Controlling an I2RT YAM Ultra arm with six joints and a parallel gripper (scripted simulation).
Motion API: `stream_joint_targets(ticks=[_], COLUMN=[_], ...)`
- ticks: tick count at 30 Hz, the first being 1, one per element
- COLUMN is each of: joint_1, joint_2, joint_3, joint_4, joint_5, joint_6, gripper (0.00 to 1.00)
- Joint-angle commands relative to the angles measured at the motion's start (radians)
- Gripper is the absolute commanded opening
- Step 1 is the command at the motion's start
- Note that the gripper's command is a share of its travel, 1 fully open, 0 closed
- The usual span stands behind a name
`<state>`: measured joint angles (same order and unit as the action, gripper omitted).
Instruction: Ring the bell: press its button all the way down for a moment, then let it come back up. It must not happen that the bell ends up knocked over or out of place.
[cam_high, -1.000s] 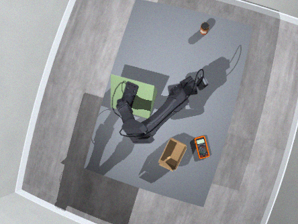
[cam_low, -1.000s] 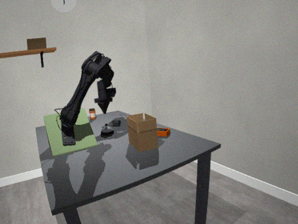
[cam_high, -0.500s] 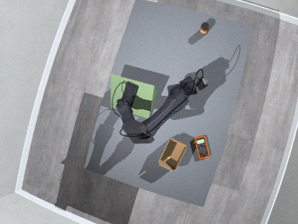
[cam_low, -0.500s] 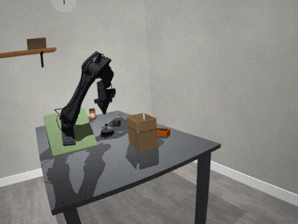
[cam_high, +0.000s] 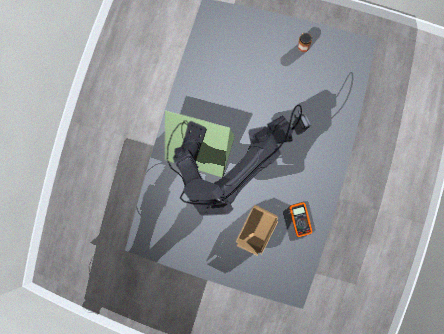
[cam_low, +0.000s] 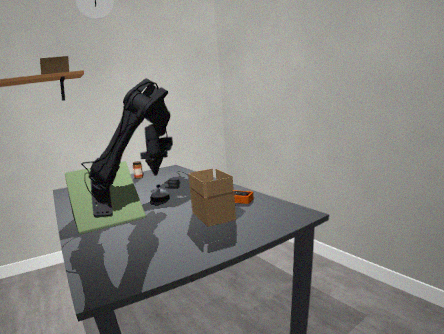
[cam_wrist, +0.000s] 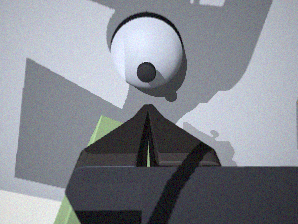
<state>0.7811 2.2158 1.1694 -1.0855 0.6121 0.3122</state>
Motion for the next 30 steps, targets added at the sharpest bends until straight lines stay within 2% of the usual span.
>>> stream_joint_targets(ticks=[1,4,8,18,21,23,30], joint_1=[-0.007,0.000,-0.024,-0.051,-0.044,-0.058,-0.059], joint_2=[0.011,-0.005,0.019,0.023,0.029,0.033,0.037], joint_3=[-0.026,-0.029,-0.050,-0.086,-0.070,-0.094,-0.092], joint_4=[0.057,0.066,0.097,0.165,0.171,0.178,0.197], joint_5=[0.018,0.020,0.026,0.040,0.041,0.042,0.043], joint_6=[-0.025,-0.030,-0.043,-0.074,-0.077,-0.081,-0.090], gripper=[0.00,0.00,0.00,0.00,0.00,0.00,0.00])
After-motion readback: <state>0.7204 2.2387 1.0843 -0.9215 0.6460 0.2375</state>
